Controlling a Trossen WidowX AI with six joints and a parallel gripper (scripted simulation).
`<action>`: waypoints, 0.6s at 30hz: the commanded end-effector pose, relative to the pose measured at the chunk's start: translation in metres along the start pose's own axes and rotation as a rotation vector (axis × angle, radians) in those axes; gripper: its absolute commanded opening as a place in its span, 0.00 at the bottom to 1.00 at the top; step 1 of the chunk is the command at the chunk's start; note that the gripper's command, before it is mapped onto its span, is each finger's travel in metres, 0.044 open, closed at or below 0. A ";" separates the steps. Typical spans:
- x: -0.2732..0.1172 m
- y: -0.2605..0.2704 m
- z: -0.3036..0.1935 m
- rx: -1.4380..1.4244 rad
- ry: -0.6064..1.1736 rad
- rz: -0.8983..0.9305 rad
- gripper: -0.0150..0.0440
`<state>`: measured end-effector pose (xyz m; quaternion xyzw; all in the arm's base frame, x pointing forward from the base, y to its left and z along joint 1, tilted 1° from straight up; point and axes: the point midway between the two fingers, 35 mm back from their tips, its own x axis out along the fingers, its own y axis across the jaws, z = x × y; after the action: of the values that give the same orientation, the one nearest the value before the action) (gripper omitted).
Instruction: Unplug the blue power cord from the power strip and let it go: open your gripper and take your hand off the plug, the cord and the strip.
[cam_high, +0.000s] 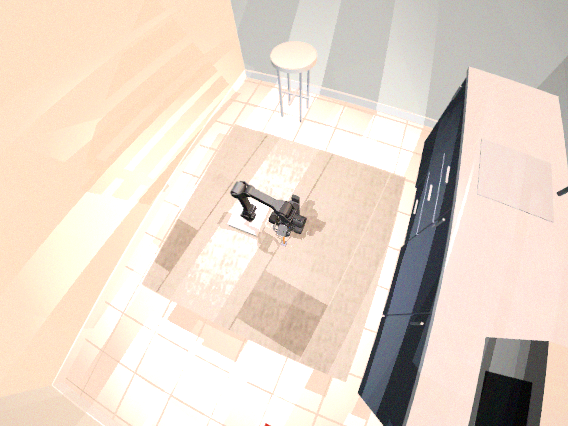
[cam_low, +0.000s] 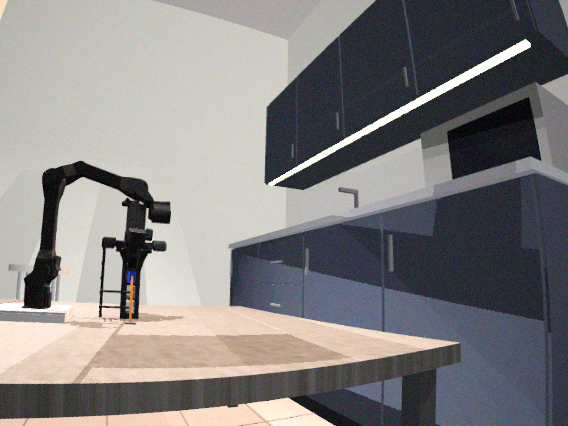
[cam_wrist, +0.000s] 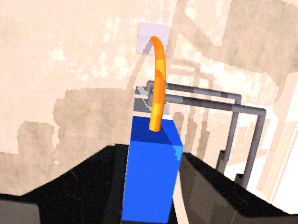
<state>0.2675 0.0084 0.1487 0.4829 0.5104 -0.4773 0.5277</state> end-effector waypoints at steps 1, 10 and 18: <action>0.005 -0.002 -0.001 0.003 0.005 -0.009 0.53; 0.002 -0.001 0.000 0.000 0.001 -0.003 0.48; 0.002 -0.001 0.000 0.000 0.001 -0.003 0.32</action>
<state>0.2660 0.0084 0.1462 0.4815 0.5118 -0.4794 0.5257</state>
